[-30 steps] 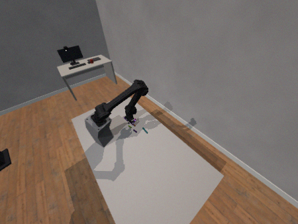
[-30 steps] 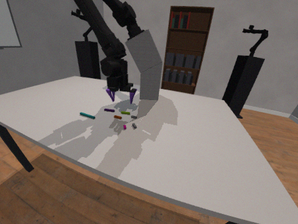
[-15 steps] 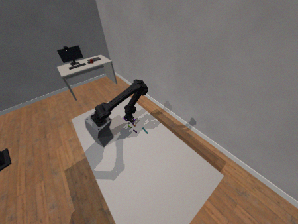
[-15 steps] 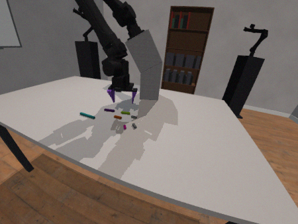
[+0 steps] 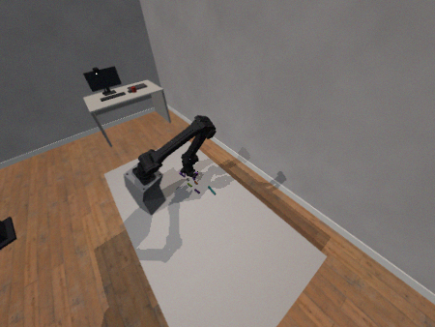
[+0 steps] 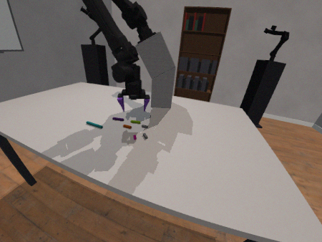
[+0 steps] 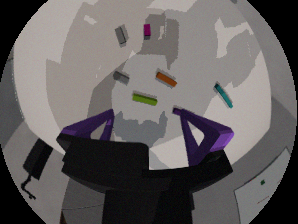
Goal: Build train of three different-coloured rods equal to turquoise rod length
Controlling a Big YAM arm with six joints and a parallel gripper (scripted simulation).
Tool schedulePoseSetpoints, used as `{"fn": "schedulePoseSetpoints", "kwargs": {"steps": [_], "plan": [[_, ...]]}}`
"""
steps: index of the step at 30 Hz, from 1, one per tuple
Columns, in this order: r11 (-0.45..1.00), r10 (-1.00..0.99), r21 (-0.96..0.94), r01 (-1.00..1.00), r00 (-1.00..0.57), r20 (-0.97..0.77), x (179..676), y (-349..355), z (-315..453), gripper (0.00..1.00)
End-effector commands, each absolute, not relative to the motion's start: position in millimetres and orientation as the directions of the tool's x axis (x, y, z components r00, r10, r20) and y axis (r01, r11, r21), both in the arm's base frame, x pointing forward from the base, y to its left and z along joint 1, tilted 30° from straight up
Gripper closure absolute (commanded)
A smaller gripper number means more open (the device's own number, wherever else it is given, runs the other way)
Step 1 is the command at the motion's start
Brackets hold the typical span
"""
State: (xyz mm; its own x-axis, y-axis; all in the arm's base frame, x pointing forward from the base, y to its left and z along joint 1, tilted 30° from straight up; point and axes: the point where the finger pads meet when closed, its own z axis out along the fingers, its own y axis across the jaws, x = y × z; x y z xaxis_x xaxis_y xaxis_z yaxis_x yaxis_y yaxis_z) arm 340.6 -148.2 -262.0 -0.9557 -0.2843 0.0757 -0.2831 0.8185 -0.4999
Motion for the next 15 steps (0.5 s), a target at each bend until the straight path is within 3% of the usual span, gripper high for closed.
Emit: {"fn": "schedulePoseSetpoints", "kwargs": {"steps": [1,15], "plan": [[0.800,-0.344,-0.479,-0.362,-0.930,0.128,331.7,-137.2,-268.0,0.00],[0.720,-0.490,-0.448,-0.530,-0.845,0.214,335.3,-132.0,-271.1,0.00]]}}
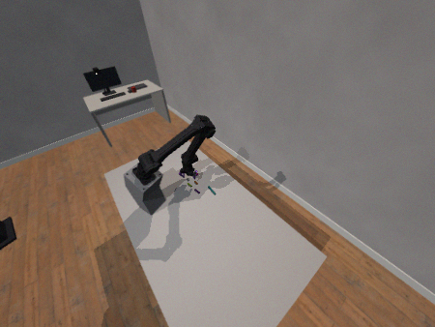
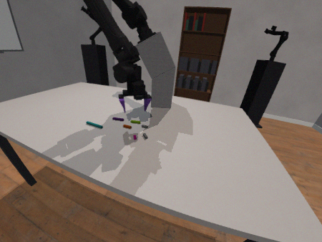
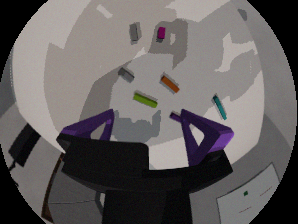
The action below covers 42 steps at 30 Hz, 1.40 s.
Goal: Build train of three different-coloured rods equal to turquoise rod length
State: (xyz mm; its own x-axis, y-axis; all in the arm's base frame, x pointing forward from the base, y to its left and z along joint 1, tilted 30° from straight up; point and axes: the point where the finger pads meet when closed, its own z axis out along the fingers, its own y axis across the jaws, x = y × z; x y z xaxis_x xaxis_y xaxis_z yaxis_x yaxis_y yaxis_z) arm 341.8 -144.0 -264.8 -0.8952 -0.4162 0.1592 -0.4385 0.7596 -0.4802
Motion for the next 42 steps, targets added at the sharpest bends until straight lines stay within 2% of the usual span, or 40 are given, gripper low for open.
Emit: {"fn": "schedulePoseSetpoints", "kwargs": {"steps": [1,5,6,13,14,20,21,26,27,32,33,37,38,41,42], "plan": [[0.720,-0.490,-0.448,-0.530,-0.845,0.214,335,-132,-271,0.00],[0.723,-0.484,-0.446,-0.527,-0.848,0.217,332,-134,-271,0.00],[0.671,-0.553,-0.432,-0.603,-0.794,0.251,339,-130,-272,0.00],[0.675,-0.549,-0.424,-0.603,-0.796,0.257,333,-131,-273,0.00],[0.619,-0.610,-0.408,-0.671,-0.738,0.289,340,-127,-274,0.00],[0.620,-0.611,-0.400,-0.675,-0.735,0.294,334,-127,-274,0.00],[0.565,-0.660,-0.382,-0.731,-0.678,0.323,340,-125,-275,0.00],[0.567,-0.660,-0.375,-0.733,-0.677,0.327,335,-125,-275,0.00],[0.510,-0.703,-0.355,-0.783,-0.618,0.352,340,-123,-277,0.00],[0.511,-0.704,-0.347,-0.786,-0.615,0.356,335,-122,-277,0.00],[0.456,-0.739,-0.328,-0.827,-0.557,0.378,340,-120,-278,0.00],[0.457,-0.740,-0.317,-0.831,-0.553,0.383,333,-119,-278,0.00],[0.404,-0.769,-0.298,-0.865,-0.497,0.402,339,-118,-279,0.00],[0.404,-0.770,-0.297,-0.865,-0.497,0.401,339,-118,-279,0.00],[0.354,-0.793,-0.275,-0.894,-0.443,0.419,341,-116,-280,0.00]]}}
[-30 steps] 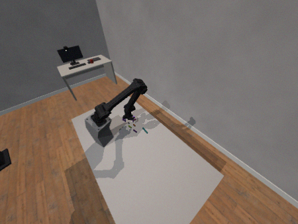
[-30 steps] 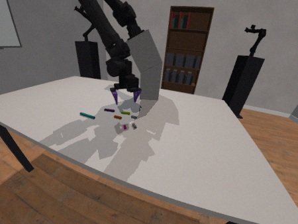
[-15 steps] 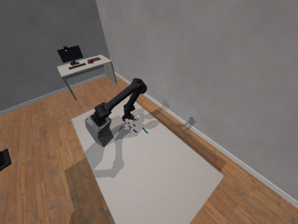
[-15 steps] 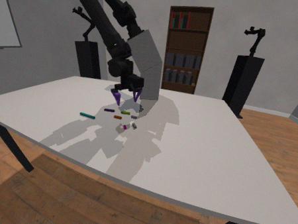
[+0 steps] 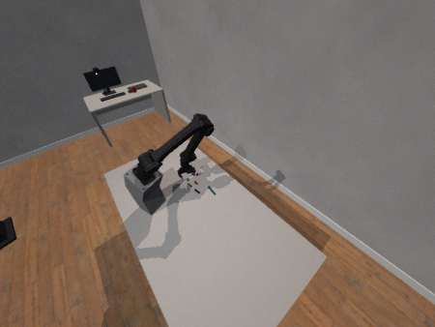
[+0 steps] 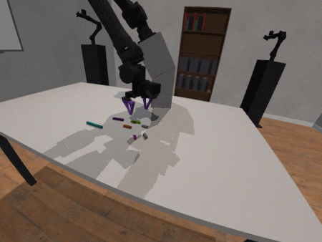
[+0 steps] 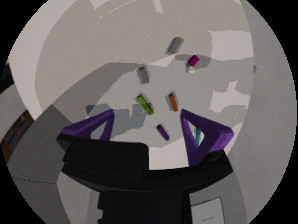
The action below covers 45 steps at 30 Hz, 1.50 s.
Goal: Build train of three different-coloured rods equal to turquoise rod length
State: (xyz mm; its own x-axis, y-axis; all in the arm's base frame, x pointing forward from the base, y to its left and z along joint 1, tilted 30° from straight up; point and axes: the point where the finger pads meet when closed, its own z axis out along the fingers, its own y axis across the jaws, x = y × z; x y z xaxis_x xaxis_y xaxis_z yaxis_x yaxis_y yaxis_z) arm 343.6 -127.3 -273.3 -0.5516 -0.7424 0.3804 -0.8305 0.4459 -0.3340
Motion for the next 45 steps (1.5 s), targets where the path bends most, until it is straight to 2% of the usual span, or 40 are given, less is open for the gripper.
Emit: {"fn": "schedulePoseSetpoints", "kwargs": {"steps": [1,3,7,11,13,19,45], "plan": [[0.354,-0.793,-0.275,-0.894,-0.443,0.418,340.8,-116.3,-280.0,0.00],[0.355,-0.794,-0.267,-0.896,-0.439,0.420,336.1,-115.8,-280.0,0.00],[0.267,-0.826,-0.229,-0.936,-0.345,0.446,341.1,-113.3,-281.7,0.00],[0.267,-0.827,-0.223,-0.937,-0.342,0.447,337.6,-112.9,-281.7,0.00],[0.200,-0.845,-0.192,-0.961,-0.268,0.463,341.2,-111.0,-283.0,0.00],[0.120,-0.860,-0.144,-0.982,-0.175,0.480,338.9,-108.0,-284.5,0.00],[0.129,-0.858,-0.144,-0.981,-0.183,0.480,338.0,-111.1,-284.6,0.00]]}}
